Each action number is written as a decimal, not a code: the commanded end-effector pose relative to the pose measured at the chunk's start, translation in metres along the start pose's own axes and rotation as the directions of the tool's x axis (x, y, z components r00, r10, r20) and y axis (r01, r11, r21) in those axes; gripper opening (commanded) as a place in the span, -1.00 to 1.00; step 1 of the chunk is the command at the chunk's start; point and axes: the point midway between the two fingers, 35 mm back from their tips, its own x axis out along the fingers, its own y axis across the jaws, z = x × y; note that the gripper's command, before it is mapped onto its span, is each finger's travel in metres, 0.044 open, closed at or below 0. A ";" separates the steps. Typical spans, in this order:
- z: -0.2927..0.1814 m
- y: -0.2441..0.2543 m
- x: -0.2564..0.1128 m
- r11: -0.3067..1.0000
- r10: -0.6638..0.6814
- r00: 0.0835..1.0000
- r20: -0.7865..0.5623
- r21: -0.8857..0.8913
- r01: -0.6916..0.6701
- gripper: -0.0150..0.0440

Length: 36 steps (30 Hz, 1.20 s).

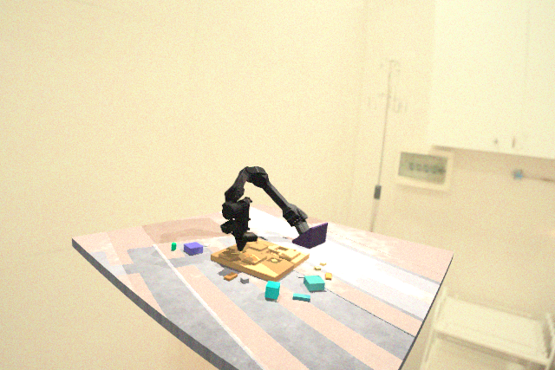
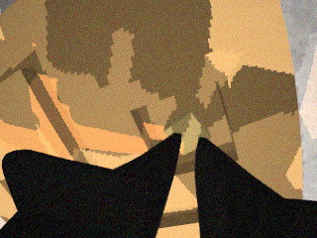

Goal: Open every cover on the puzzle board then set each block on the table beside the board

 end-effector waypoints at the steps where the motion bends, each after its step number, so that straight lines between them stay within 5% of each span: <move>1: 0.001 0.001 -0.006 0.998 0.003 1.000 0.003 0.067 -0.003 -0.05; 26: 0.001 0.001 -0.054 0.757 0.009 1.000 0.007 0.653 -0.011 0.00; 36: 0.001 0.001 -0.055 0.732 0.009 1.000 0.007 0.682 -0.012 0.00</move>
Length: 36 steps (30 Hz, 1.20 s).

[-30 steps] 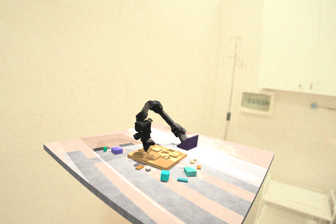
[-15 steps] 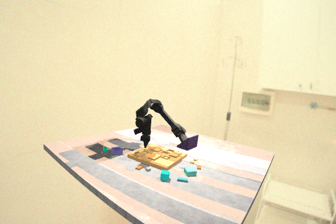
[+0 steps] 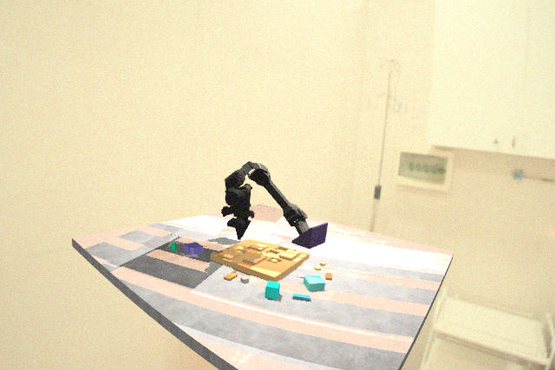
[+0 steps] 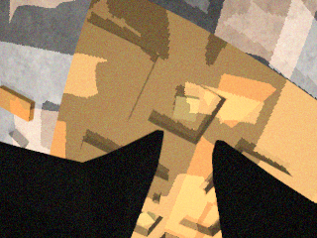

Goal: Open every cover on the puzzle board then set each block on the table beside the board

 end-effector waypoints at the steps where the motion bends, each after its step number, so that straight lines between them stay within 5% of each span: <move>1: 0.000 0.001 0.000 1.000 0.006 1.000 -0.001 0.013 -0.006 0.00; 36: 0.001 0.001 0.032 1.000 0.006 1.000 0.000 0.014 -0.006 0.00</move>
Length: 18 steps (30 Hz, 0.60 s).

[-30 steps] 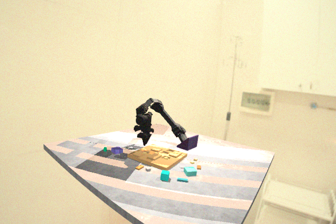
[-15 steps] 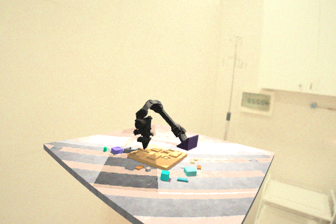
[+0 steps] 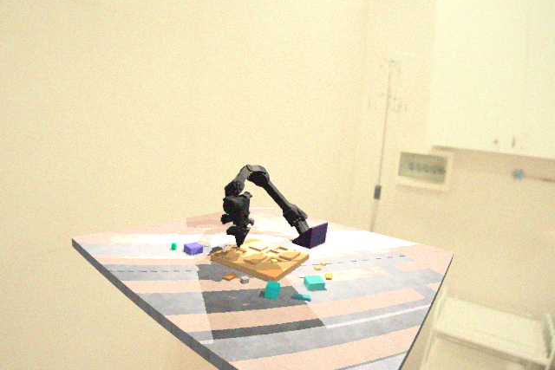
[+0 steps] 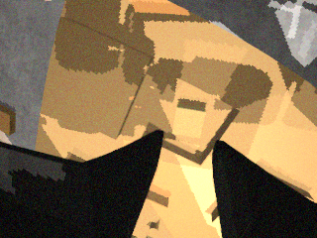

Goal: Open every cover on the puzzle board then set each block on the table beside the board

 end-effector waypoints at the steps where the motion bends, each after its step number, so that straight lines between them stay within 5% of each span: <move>1: 0.001 0.000 0.000 1.000 0.002 1.000 0.004 -0.003 -0.002 0.00; 18: 0.001 0.000 0.011 1.000 0.002 1.000 0.004 -0.002 -0.002 0.00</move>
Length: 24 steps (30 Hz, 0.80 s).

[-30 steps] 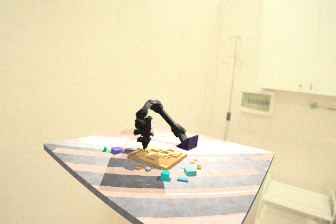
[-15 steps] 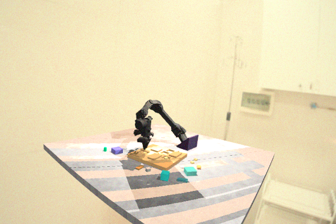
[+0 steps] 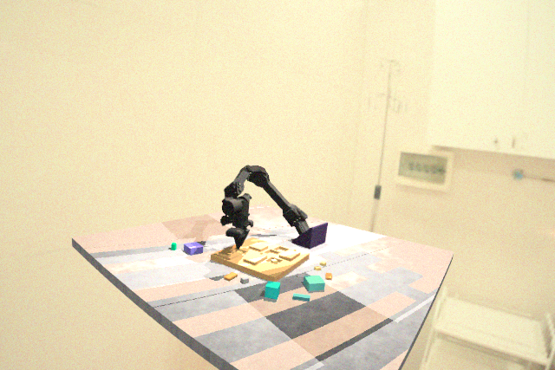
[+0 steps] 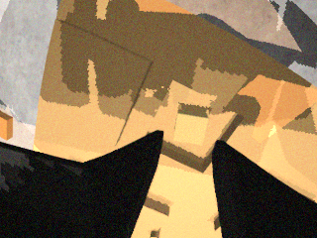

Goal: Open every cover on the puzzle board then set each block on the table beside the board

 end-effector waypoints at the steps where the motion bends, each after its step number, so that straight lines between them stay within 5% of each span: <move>1: -0.001 -0.001 0.005 1.000 -0.004 1.000 0.002 -0.007 0.004 0.00; 24: 0.000 -0.001 0.016 1.000 -0.004 1.000 0.003 -0.007 0.004 0.00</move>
